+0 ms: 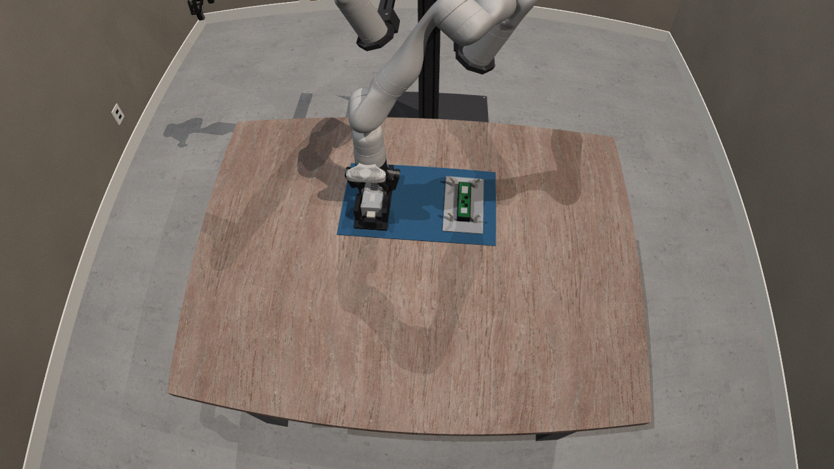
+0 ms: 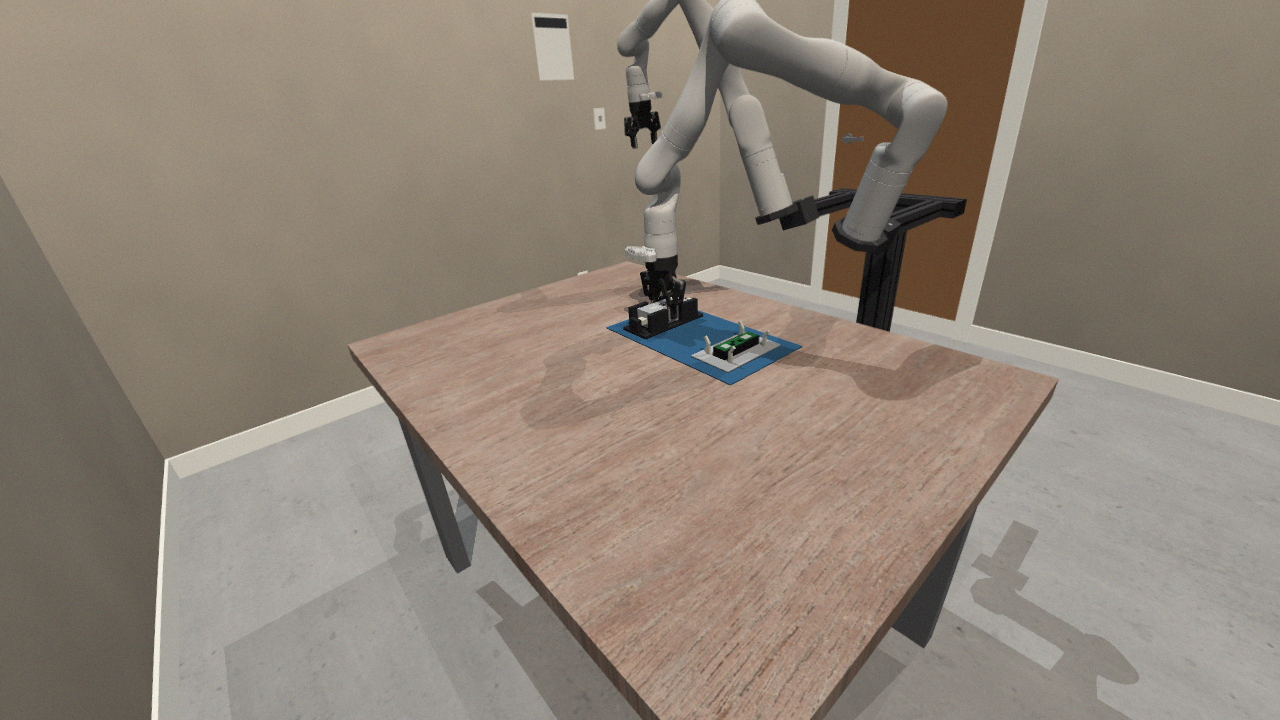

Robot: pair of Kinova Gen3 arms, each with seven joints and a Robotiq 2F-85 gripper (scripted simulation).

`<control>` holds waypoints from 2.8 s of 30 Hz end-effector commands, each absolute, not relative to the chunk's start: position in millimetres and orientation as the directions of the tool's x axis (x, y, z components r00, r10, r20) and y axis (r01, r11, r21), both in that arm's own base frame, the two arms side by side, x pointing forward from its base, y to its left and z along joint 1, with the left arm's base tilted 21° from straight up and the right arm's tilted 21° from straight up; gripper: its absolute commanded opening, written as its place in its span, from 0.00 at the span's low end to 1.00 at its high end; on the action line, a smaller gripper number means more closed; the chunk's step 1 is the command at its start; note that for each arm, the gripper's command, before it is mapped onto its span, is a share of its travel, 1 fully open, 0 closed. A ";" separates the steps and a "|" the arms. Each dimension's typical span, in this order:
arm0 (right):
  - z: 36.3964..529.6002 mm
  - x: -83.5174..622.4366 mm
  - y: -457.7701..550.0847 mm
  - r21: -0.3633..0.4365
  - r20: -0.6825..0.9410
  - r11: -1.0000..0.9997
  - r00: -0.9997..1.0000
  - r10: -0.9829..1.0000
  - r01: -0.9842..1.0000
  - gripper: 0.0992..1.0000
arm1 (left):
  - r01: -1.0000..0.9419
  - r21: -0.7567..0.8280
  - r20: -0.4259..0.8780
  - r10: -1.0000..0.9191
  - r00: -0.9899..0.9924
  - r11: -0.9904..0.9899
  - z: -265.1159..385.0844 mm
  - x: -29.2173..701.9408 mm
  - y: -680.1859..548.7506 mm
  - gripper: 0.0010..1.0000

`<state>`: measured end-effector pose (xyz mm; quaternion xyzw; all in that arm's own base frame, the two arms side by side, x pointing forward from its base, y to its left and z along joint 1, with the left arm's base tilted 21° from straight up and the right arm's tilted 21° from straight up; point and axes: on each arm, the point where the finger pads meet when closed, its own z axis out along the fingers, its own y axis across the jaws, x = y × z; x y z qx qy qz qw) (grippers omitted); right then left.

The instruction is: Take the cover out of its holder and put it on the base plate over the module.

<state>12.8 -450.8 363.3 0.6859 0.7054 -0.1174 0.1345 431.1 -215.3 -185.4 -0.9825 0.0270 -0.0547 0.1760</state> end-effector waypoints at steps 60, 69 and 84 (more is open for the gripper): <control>363.9 12.6 -450.9 0.019 -0.352 0.031 -0.022 0.936 0.999 1.00 | -0.034 -0.347 0.100 -0.073 0.992 -0.937 -128.6 424.5 -236.9 0.00; 363.9 12.6 -450.9 0.019 -0.352 0.031 -0.022 0.936 0.999 1.00 | -0.034 -0.347 0.100 -0.073 0.992 -0.937 -128.6 424.5 -236.9 0.00; 363.9 12.6 -450.9 0.019 -0.352 0.031 -0.022 0.936 0.999 1.00 | -0.034 -0.347 0.100 -0.073 0.992 -0.937 -128.6 424.5 -236.9 0.00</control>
